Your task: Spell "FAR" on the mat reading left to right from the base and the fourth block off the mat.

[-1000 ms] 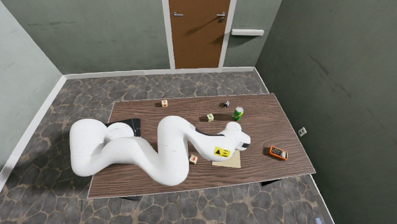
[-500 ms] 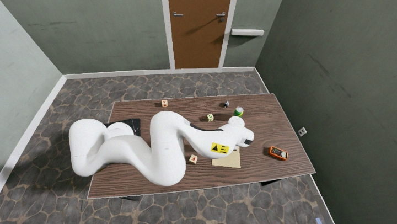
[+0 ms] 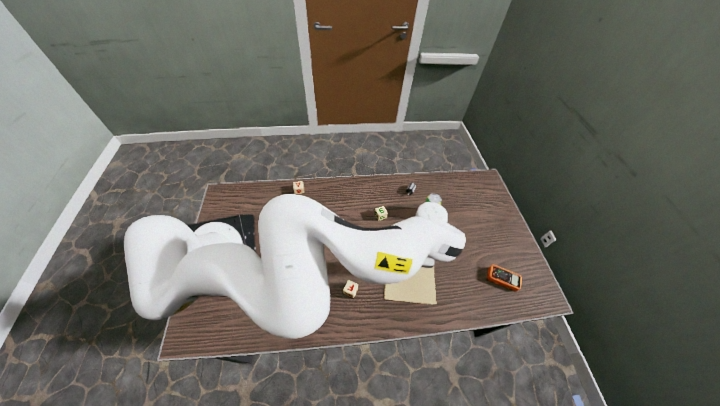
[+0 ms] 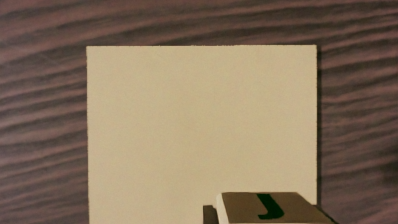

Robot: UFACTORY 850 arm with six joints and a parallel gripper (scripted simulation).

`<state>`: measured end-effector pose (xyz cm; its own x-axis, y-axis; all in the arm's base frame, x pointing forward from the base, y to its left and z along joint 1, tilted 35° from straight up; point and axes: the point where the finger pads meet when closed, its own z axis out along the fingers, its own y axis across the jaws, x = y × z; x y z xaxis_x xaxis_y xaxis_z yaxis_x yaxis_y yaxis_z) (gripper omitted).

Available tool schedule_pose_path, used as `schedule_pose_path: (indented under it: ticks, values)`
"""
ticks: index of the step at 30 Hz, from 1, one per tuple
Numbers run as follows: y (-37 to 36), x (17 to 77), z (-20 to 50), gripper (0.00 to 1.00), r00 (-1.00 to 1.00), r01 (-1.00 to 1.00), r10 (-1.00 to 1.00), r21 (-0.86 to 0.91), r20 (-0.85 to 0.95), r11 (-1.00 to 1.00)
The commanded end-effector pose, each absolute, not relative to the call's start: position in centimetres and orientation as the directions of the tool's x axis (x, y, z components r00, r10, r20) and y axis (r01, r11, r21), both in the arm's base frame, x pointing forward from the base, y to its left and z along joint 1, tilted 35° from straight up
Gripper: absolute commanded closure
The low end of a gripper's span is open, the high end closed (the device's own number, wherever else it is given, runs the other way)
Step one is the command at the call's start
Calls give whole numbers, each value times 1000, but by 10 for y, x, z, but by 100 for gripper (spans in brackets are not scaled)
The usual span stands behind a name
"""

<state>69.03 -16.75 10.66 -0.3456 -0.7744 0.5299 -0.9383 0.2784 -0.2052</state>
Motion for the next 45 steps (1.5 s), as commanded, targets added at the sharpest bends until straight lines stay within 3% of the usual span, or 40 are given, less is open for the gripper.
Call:
schedule_pose_path:
  ticks: [1,9,19,31,45]
  values:
    - [-167,691,109,56,-346,-938,-775,-208,529,278]
    - [-167,691,109,56,-376,-927,-766,-224,522,302]
    - [-172,691,113,56,-554,-832,-690,-324,467,449]
    - [-181,692,119,56,-799,-601,-501,-460,332,653]
    - [-190,692,125,56,-954,-299,-253,-545,159,783]
